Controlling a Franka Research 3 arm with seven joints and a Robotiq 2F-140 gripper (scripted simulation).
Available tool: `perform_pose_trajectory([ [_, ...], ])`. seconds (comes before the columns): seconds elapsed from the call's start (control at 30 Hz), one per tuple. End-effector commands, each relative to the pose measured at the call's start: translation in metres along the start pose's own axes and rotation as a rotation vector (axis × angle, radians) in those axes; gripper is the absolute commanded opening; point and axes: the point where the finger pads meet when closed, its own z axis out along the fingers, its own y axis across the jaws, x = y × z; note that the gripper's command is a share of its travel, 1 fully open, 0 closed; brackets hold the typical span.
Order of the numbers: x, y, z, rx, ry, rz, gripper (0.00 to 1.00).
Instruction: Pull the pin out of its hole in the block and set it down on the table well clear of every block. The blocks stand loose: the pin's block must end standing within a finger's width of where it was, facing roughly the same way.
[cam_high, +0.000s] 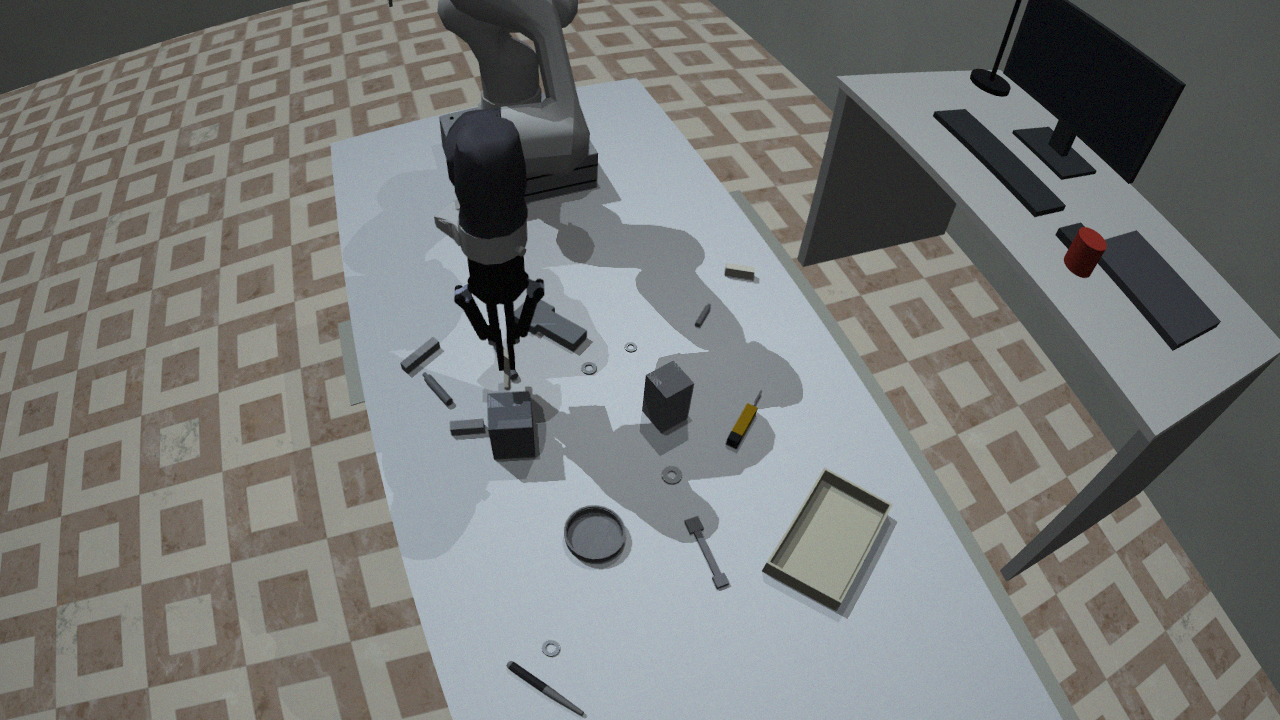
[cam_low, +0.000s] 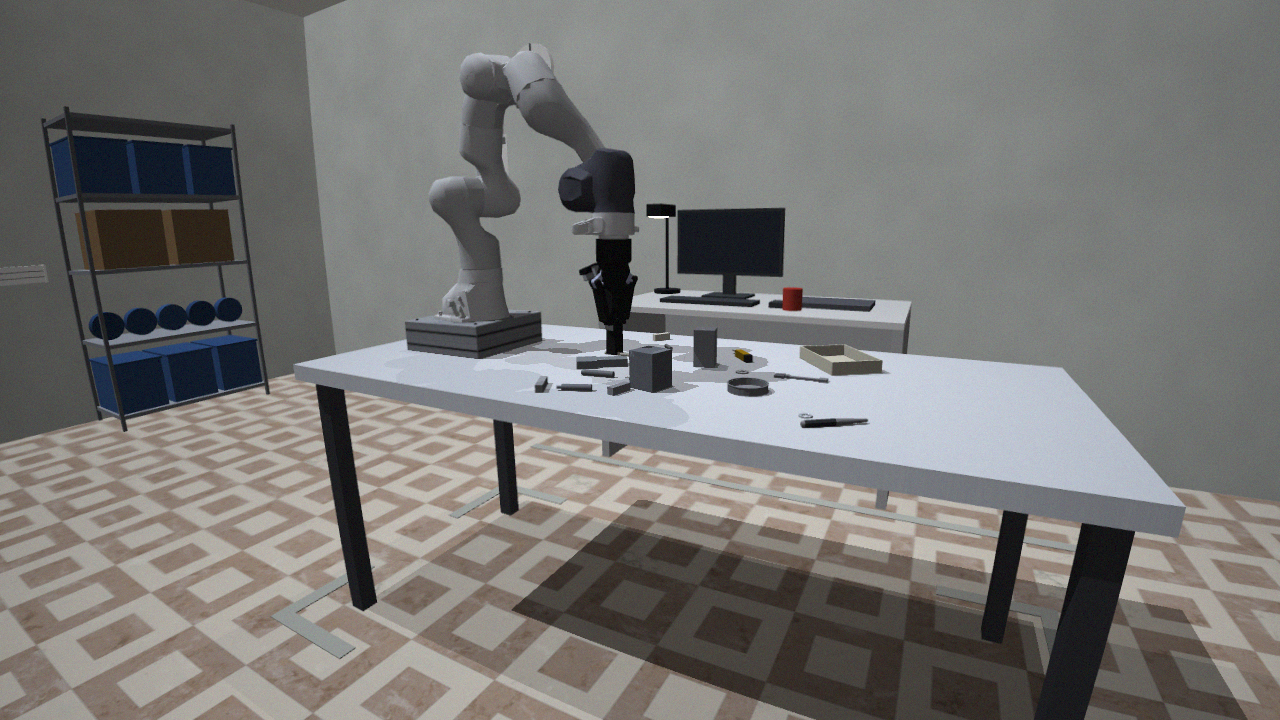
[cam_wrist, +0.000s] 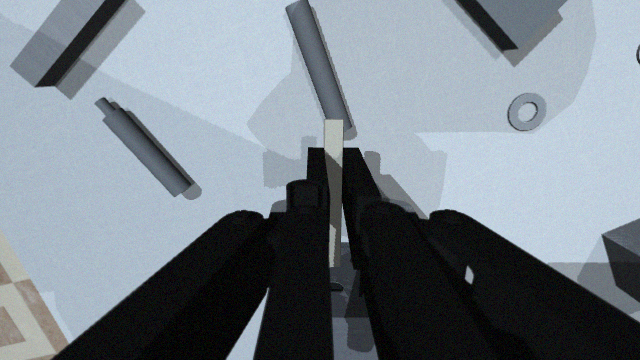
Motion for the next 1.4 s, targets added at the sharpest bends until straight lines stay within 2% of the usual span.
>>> perform_pose_trajectory([
  [0.0, 0.004, 0.0, 0.001, -0.002, 0.022, -0.002, 0.1],
  [0.27, 0.008, 0.0, 0.002, -0.002, 0.053, -0.003, 0.1],
  [1.37, 0.017, 0.002, 0.005, -0.003, 0.069, -0.005, 0.1],
])
